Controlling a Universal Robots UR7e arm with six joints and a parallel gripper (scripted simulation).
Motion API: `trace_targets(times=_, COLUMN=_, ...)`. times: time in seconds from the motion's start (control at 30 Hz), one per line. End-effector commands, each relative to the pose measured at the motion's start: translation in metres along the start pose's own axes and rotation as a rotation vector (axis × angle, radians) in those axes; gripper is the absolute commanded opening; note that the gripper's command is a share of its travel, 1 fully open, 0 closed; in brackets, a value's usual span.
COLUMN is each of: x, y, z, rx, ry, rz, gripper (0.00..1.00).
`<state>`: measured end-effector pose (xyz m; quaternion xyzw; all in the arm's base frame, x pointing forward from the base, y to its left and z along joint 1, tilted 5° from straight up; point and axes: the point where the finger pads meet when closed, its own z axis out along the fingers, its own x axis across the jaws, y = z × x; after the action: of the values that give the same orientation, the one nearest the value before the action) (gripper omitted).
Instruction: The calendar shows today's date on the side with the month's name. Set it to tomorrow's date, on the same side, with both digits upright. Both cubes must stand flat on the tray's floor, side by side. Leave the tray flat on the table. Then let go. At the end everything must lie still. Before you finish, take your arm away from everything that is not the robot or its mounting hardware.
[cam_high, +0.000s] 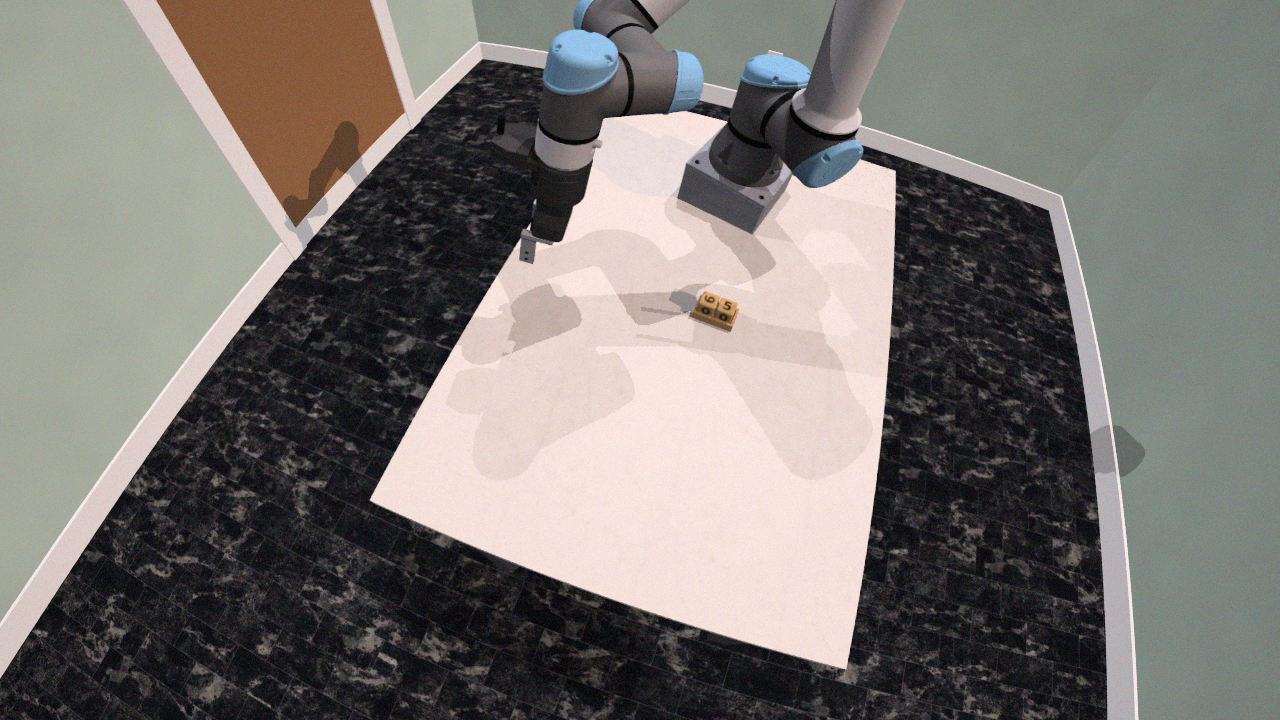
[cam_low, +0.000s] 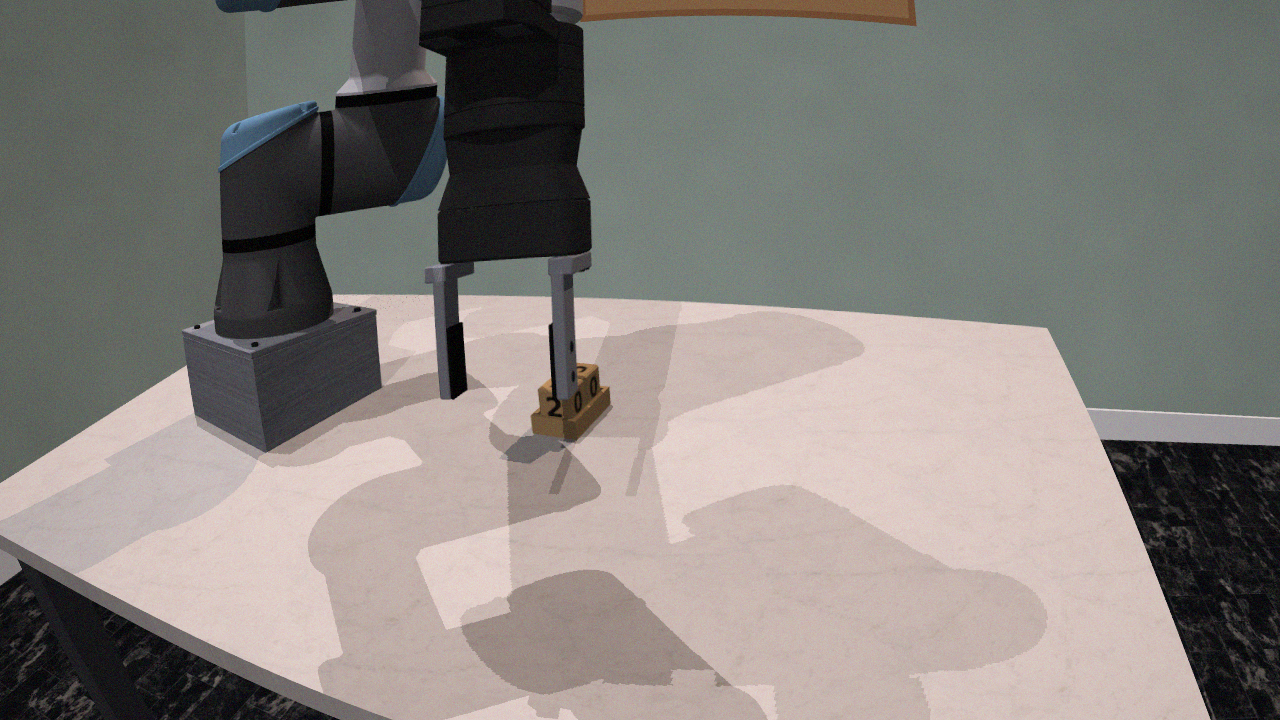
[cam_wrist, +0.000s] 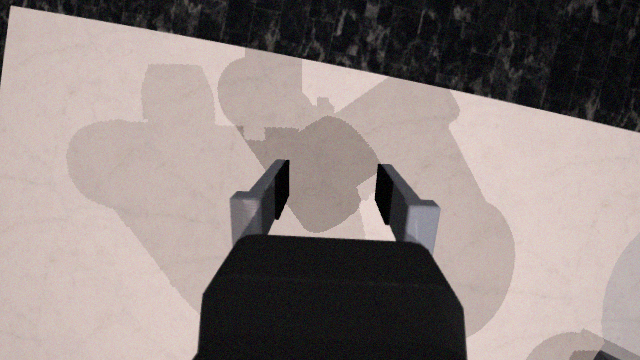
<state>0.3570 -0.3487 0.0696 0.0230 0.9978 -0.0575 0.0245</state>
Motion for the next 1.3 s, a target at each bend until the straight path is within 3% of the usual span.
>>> trace_targets(times=0.0, x=0.000, y=0.001, z=-0.001, rx=0.000, ry=-0.001, rz=0.001, gripper=1.00)
trace_targets(times=0.1, x=-0.002, y=0.014, z=-0.004, rx=-0.008, ry=-0.003, rz=0.011, gripper=1.00)
trace_targets(times=0.17, x=-0.004, y=0.033, z=-0.008, rx=-0.022, ry=-0.006, rz=0.027, gripper=1.00)
trace_targets(times=0.3, x=-0.005, y=0.097, z=-0.022, rx=-0.068, ry=-0.009, rz=0.078, gripper=1.00)
trace_targets(times=0.33, x=-0.005, y=0.097, z=-0.022, rx=-0.068, ry=-0.009, rz=0.078, gripper=1.00)
trace_targets(times=0.4, x=-0.001, y=0.137, z=-0.029, rx=-0.096, ry=-0.006, rz=0.110, gripper=1.00)
trace_targets(times=0.5, x=-0.001, y=0.137, z=-0.029, rx=-0.096, ry=-0.006, rz=0.110, gripper=1.00)
trace_targets(times=0.6, x=0.012, y=0.194, z=-0.038, rx=-0.138, ry=0.005, rz=0.159, gripper=1.00)
trace_targets(times=0.63, x=0.012, y=0.194, z=-0.038, rx=-0.138, ry=0.005, rz=0.159, gripper=1.00)
trace_targets(times=0.7, x=0.022, y=0.227, z=-0.042, rx=-0.161, ry=0.015, rz=0.188, gripper=1.00)
trace_targets(times=0.73, x=0.022, y=0.227, z=-0.042, rx=-0.161, ry=0.015, rz=0.188, gripper=1.00)
trace_targets(times=0.87, x=0.040, y=0.270, z=-0.046, rx=-0.191, ry=0.034, rz=0.227, gripper=1.00)
trace_targets(times=0.97, x=0.045, y=0.281, z=-0.047, rx=-0.199, ry=0.040, rz=0.237, gripper=1.00)
trace_targets(times=1.27, x=0.045, y=0.282, z=-0.047, rx=-0.200, ry=0.040, rz=0.238, gripper=1.00)
